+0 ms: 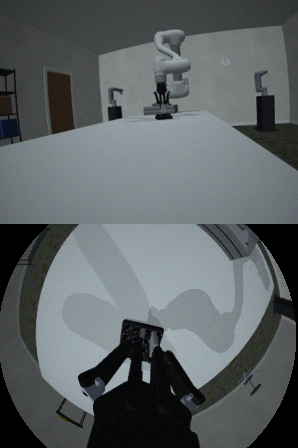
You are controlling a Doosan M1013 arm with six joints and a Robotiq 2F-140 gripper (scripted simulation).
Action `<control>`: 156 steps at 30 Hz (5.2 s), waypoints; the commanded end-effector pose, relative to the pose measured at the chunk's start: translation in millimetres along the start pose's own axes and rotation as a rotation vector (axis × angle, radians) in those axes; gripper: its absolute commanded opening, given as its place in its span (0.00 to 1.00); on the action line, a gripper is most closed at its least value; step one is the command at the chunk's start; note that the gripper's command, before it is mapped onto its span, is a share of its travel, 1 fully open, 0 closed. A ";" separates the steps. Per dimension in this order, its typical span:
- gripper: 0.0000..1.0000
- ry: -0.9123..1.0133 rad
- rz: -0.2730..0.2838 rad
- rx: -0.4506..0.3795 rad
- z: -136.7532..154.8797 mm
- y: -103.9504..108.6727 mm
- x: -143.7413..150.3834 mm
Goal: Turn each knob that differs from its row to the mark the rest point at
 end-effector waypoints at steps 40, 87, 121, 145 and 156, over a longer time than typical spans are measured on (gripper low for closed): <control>0.12 0.000 0.000 0.000 0.0 -13.9 0.0; 0.05 0.000 0.000 0.000 0.0 -13.9 0.0; 0.05 0.030 0.000 0.000 0.0 -13.9 0.0; 0.05 0.300 0.000 0.000 0.0 -13.9 0.0; 0.05 0.526 0.000 0.000 0.0 -13.9 0.0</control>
Point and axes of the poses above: the point where the finger pads meet when closed, its own y axis back along the fingers, its own x axis across the jaws, z = x × y, the point moved 8 cm from there along y, back along the fingers, and after that the axes turned 11 degrees about y, right-handed, at the moved point
